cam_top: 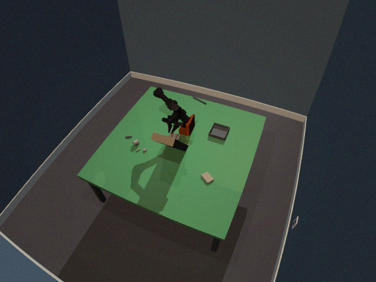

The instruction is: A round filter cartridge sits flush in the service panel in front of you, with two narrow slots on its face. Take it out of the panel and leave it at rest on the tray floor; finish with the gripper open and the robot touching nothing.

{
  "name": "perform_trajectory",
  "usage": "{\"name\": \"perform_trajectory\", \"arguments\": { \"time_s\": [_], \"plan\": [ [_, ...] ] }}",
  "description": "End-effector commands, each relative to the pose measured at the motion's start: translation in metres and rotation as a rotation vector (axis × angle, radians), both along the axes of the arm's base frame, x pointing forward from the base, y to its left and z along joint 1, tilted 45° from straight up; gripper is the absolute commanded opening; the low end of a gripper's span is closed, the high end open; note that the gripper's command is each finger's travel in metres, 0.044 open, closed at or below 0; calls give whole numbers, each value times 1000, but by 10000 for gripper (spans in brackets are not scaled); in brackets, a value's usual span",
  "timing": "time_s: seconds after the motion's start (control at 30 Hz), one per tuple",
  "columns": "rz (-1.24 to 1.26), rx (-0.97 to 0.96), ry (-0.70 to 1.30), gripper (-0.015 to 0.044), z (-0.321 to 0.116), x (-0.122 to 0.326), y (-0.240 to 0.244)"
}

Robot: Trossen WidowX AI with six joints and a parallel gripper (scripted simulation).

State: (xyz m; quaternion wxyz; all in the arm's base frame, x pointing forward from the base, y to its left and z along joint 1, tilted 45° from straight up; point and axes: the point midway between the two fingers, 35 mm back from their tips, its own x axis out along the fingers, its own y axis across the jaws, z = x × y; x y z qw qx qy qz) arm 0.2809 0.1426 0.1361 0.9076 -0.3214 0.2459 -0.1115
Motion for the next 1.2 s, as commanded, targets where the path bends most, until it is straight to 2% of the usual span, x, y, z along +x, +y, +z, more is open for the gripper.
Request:
{"name": "perform_trajectory", "arguments": {
  "time_s": [0.0,0.47,1.17],
  "plan": [
    [1,-12,10,105,-6,4,-5],
    [5,-17,-1,105,-11,22,-15],
    [5,-17,-1,105,-14,20,-16]
  ]
}}
